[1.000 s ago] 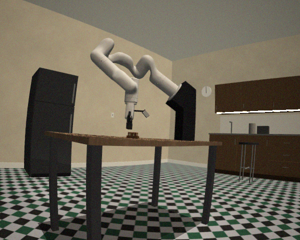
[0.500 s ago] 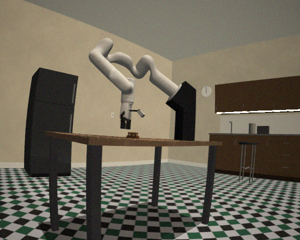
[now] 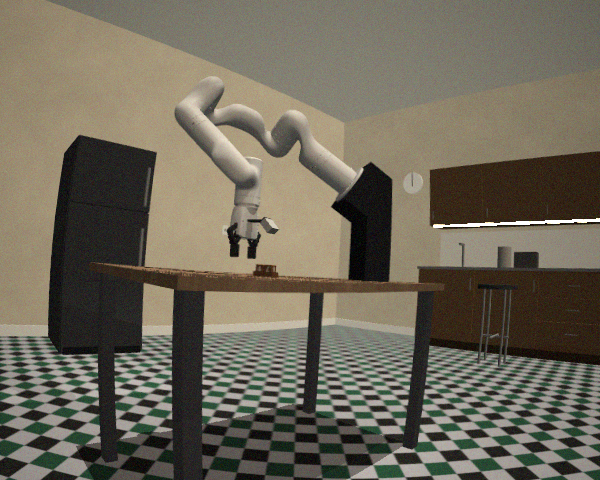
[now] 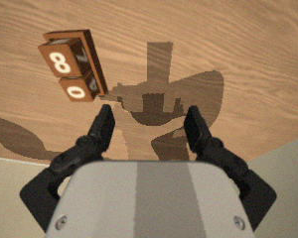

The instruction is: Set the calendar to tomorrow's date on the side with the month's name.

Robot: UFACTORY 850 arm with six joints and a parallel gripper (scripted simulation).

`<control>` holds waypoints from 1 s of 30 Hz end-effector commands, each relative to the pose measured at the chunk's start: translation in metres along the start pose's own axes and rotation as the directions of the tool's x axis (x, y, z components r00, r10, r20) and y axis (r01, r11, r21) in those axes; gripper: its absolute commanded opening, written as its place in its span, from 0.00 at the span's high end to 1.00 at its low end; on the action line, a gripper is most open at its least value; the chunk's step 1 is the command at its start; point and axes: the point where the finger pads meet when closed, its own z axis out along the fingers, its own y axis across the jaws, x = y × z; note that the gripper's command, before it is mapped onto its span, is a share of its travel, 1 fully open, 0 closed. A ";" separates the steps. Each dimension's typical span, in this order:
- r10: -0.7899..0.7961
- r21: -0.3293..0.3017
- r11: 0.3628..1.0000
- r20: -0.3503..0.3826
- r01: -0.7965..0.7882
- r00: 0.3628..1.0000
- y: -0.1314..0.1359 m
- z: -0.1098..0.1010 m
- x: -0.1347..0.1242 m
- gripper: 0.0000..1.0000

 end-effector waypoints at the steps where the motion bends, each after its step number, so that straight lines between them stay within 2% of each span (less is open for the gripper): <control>1: 0.024 -0.007 1.000 -0.002 -0.024 1.000 0.001 0.000 -0.009 0.00; 4: 0.049 -0.007 0.999 -0.002 -0.049 0.999 0.001 0.000 -0.009 0.00; 11: 0.282 -0.006 0.959 -0.004 -0.282 0.959 0.001 0.000 -0.018 0.00; 13: 0.282 -0.006 0.959 -0.004 -0.282 0.959 0.002 0.000 -0.033 0.00; 30: 0.282 -0.006 0.959 -0.004 -0.282 0.959 0.002 0.009 -0.033 0.00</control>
